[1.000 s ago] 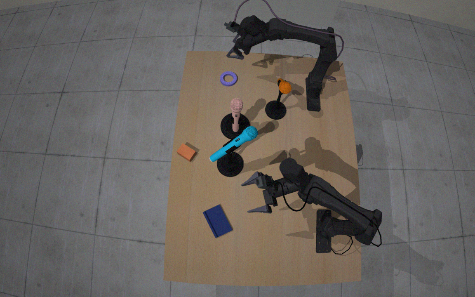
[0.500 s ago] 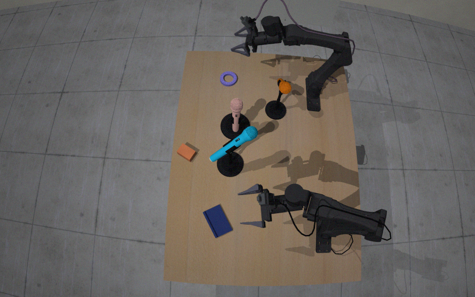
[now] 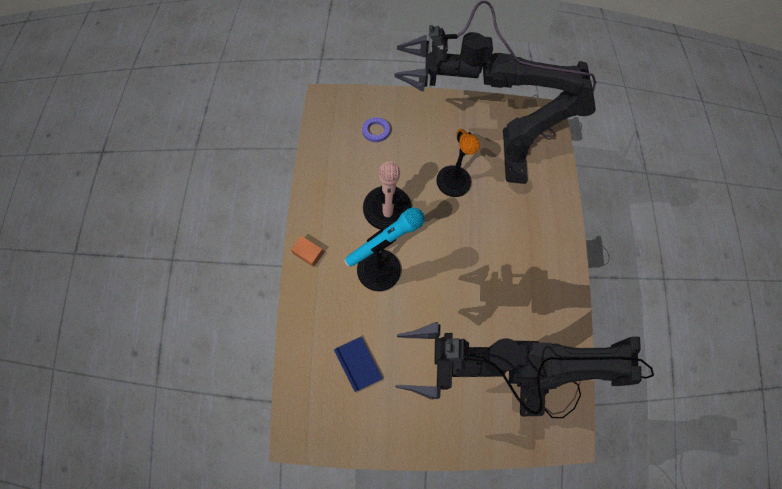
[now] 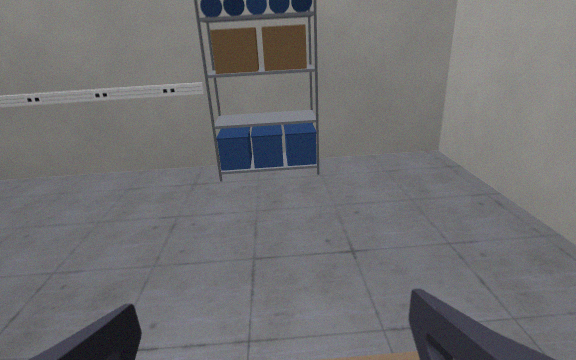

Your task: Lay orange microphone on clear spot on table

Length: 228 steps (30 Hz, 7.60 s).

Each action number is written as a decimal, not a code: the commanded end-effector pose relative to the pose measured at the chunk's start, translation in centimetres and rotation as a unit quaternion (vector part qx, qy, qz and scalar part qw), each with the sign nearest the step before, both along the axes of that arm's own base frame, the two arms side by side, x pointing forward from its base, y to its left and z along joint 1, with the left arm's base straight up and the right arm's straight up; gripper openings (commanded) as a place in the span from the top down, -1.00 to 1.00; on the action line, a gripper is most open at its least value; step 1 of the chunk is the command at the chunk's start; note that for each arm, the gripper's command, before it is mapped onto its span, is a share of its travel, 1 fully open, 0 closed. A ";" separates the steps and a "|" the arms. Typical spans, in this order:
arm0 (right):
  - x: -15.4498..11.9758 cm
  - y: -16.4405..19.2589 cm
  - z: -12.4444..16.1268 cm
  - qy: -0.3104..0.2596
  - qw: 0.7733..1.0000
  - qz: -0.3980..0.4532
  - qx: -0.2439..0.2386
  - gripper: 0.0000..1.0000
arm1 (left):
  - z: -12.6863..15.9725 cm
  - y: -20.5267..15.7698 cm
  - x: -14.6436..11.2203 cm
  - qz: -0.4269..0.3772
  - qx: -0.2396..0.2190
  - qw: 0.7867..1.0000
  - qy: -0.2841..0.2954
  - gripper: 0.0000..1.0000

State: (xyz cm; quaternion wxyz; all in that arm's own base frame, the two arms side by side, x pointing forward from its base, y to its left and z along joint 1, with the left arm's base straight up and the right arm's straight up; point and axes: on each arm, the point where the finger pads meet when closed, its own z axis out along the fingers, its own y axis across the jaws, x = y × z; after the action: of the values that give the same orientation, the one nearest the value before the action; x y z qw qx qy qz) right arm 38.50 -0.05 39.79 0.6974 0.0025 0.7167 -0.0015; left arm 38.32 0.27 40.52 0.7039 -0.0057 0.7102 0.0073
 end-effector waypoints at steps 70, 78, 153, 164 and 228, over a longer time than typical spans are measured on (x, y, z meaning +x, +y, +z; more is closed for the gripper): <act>-1.3 0.3 3.2 -0.036 0.999 0.004 0.000 0.38 | 1.9 -25.3 -1.2 -0.245 -0.019 0.968 -0.049 0.38; -1.3 0.3 3.2 -0.036 0.999 0.004 0.000 0.38 | 1.0 -33.2 -5.1 -0.319 -0.026 0.946 -0.046 0.38; -1.3 0.3 3.2 -0.036 0.999 0.004 0.000 0.38 | -32.4 -57.7 -18.2 -0.281 -0.002 0.960 -0.006 0.38; -1.3 0.3 3.2 -0.036 0.999 0.004 0.000 0.38 | -29.4 -58.6 -16.7 -0.279 -0.028 0.960 -0.015 0.38; -4.5 3.1 -4.2 0.112 0.968 0.141 -0.173 -0.26 | -28.1 -60.0 -14.2 -0.281 -0.039 0.959 -0.018 1.00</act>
State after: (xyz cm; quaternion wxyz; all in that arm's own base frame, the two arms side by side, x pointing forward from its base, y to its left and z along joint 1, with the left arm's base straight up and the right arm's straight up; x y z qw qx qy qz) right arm 35.74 1.85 38.50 0.6670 -0.1180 0.7353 -0.0239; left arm 23.16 -58.72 8.79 0.6814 0.1899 0.6808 -0.1900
